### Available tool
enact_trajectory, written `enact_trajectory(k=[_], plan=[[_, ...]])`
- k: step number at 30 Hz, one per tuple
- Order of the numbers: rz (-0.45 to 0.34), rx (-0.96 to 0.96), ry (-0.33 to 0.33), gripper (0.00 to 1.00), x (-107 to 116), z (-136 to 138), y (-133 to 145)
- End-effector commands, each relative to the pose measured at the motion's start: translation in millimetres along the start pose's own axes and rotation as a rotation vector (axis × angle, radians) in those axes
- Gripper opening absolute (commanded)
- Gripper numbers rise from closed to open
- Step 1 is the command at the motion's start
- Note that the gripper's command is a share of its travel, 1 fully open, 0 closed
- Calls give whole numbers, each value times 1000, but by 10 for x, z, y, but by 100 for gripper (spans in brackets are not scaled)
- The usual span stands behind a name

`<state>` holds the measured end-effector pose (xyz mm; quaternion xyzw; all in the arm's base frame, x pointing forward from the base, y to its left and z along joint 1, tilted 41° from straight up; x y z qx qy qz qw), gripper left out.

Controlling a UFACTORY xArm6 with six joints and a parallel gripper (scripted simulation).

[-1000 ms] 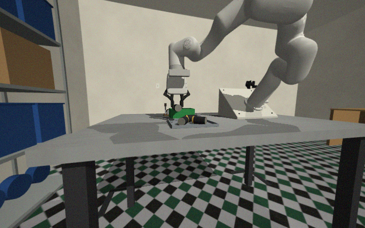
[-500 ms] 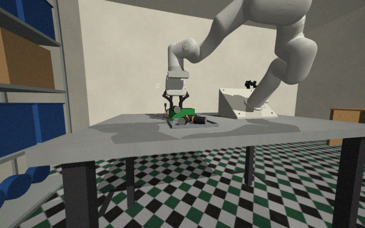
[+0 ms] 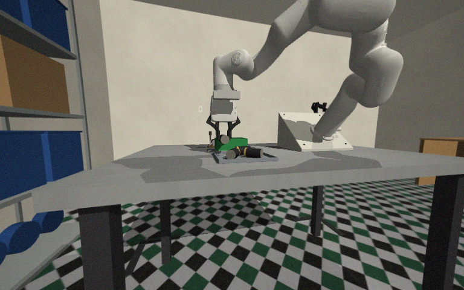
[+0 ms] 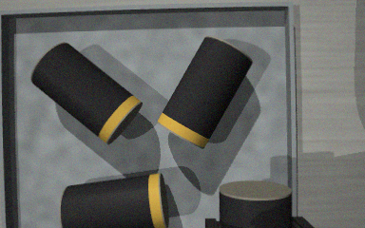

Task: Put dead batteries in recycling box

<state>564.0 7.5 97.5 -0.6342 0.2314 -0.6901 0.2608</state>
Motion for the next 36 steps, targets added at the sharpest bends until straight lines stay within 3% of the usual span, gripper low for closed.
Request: enact_trajectory(k=[1, 18, 30, 36], plan=[[-1, 1, 4, 28, 19, 8, -2], [-1, 1, 4, 28, 2, 7, -2], [-1, 1, 4, 28, -389, 9, -1], [-1, 1, 4, 28, -431, 9, -1]])
Point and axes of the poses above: the point where the finger pads meet when closed, its own x axis back along the fingers, its own z axis across the jaws, y = z × x, the point moved 4 cm from there along x, back along the fingers, and after that the axes turned 8 degrees about x, right-handed, at the moved point
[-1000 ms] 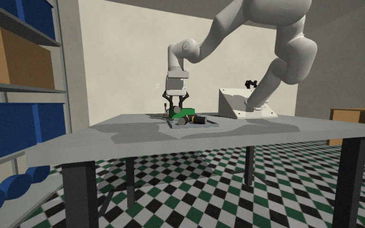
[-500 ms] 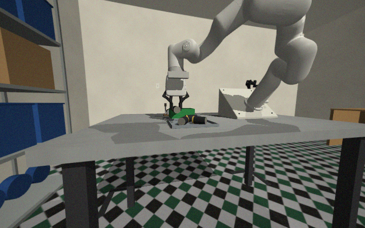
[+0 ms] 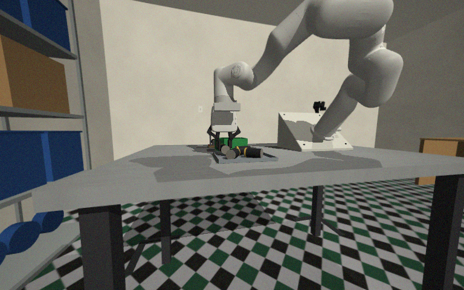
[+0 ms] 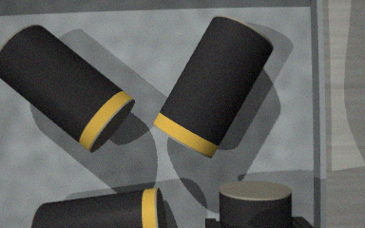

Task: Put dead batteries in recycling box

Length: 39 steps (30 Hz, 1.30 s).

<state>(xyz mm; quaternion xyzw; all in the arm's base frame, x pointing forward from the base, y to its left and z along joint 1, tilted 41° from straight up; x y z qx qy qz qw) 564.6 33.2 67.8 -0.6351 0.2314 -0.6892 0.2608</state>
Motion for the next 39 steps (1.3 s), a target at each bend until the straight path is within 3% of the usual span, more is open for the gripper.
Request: enact_trajectory(k=[1, 9, 10, 31, 39], plan=[[-1, 2, 7, 28, -39, 26, -1], [-1, 2, 7, 28, -39, 26, -1], [-1, 2, 7, 51, -39, 26, -1], [-1, 2, 7, 51, -36, 26, -1], [-1, 2, 7, 51, 135, 25, -1]])
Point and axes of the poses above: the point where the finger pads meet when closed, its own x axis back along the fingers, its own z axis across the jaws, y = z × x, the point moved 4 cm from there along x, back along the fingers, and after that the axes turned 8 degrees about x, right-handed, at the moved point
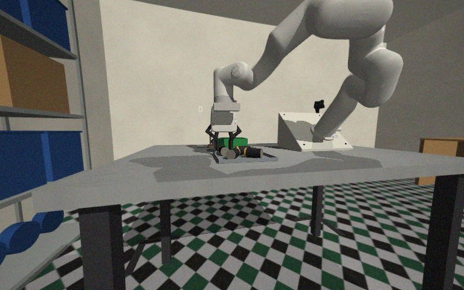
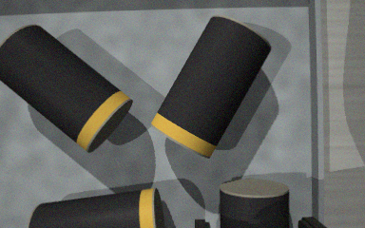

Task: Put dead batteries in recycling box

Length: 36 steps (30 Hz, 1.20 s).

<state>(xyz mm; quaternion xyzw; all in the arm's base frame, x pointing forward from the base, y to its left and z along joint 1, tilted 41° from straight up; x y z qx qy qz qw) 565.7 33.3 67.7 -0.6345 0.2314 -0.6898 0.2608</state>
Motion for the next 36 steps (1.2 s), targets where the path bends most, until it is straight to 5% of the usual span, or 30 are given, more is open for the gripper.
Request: enact_trajectory(k=[1, 11, 23, 29, 36], plan=[[-1, 1, 5, 51, 137, 15, -1], [-1, 1, 5, 51, 557, 13, -2], [-1, 1, 5, 51, 620, 12, -2], [-1, 1, 5, 51, 1145, 10, -3], [-1, 1, 5, 51, 1187, 9, -9]])
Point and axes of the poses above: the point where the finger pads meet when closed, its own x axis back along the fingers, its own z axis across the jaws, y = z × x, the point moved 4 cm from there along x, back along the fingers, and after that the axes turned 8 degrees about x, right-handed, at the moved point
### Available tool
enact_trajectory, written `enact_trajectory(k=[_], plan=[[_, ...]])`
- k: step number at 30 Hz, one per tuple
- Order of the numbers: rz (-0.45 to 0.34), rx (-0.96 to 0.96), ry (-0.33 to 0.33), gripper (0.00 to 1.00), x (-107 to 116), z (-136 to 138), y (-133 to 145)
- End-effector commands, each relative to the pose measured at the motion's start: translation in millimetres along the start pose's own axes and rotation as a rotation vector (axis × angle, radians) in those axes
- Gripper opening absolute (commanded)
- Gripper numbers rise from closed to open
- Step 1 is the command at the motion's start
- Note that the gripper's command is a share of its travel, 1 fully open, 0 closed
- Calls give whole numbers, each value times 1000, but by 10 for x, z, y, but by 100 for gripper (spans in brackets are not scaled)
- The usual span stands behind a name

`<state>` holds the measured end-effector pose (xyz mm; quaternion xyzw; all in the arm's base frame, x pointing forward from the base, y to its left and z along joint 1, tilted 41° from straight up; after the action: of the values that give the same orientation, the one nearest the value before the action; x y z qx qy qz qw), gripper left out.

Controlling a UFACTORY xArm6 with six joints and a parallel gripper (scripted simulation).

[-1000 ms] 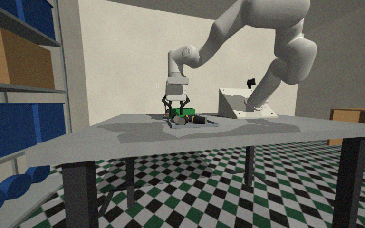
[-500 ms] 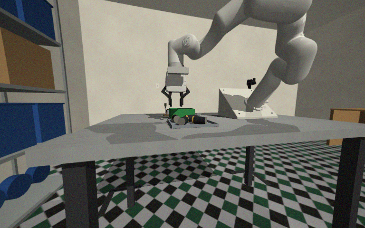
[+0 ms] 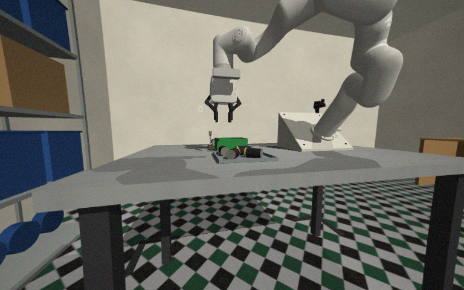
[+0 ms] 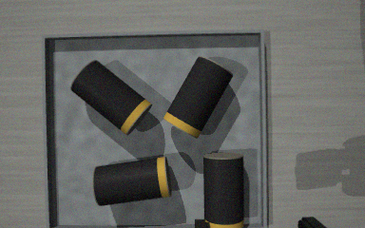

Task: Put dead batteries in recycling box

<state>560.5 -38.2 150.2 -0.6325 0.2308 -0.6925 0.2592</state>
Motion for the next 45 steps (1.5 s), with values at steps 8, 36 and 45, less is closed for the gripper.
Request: enact_trajectory(k=[8, 36, 45], plan=[[2, 0, -2, 51, 97, -101, -781], [2, -471, -2, 51, 97, -107, -827], [2, -534, -2, 51, 97, -107, -827]])
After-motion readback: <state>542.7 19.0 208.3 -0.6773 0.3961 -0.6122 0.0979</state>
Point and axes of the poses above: the point where the finger pads meet when closed, its own x axis back along the fingers, its own z axis across the jaws, y = z × x, the point moved 4 cm from there along x, back along the fingers, and after that the axes turned 8 degrees about x, right-handed, at the moved point
